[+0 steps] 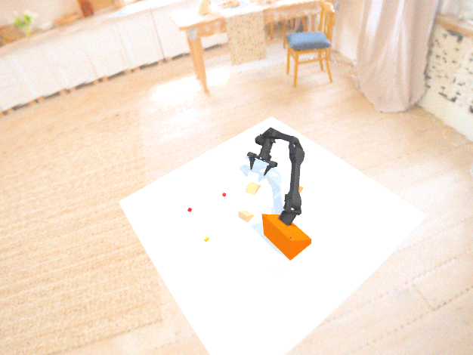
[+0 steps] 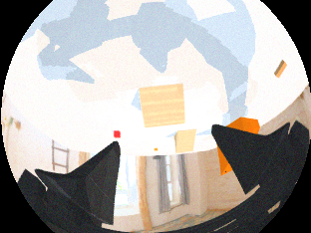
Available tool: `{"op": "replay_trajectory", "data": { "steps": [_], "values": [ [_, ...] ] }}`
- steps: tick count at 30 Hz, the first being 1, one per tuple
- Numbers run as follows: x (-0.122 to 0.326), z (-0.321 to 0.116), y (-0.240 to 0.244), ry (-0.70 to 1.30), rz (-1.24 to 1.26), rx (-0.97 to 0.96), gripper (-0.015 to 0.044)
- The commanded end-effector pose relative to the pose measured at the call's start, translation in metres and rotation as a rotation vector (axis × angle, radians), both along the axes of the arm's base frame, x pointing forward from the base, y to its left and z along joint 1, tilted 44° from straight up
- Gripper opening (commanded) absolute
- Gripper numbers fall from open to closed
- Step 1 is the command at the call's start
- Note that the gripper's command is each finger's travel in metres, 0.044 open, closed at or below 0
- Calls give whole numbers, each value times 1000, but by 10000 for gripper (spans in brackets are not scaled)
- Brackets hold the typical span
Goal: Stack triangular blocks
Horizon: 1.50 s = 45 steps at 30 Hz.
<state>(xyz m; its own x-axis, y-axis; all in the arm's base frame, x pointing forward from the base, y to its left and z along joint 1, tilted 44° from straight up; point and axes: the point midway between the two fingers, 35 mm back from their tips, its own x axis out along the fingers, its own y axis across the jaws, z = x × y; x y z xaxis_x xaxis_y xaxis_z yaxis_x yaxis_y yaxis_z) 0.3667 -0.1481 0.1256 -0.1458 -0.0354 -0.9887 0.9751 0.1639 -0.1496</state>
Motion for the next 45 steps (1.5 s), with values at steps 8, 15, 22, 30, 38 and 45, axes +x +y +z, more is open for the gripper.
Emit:
{"op": "replay_trajectory", "data": {
  "steps": [8, 15, 22, 30, 38, 45],
  "values": [
    [-5, -20, 1, 42, -32, 13, 440],
    [-15, -70, -2, 81, -28, 23, 440],
    [-23, -95, -3, 100, -27, 29, 440],
    [-21, -95, -3, 100, -27, 29, 440],
    [-21, -95, -3, 100, -27, 29, 440],
    [-21, -95, -3, 100, -27, 29, 440]
  ]
}}
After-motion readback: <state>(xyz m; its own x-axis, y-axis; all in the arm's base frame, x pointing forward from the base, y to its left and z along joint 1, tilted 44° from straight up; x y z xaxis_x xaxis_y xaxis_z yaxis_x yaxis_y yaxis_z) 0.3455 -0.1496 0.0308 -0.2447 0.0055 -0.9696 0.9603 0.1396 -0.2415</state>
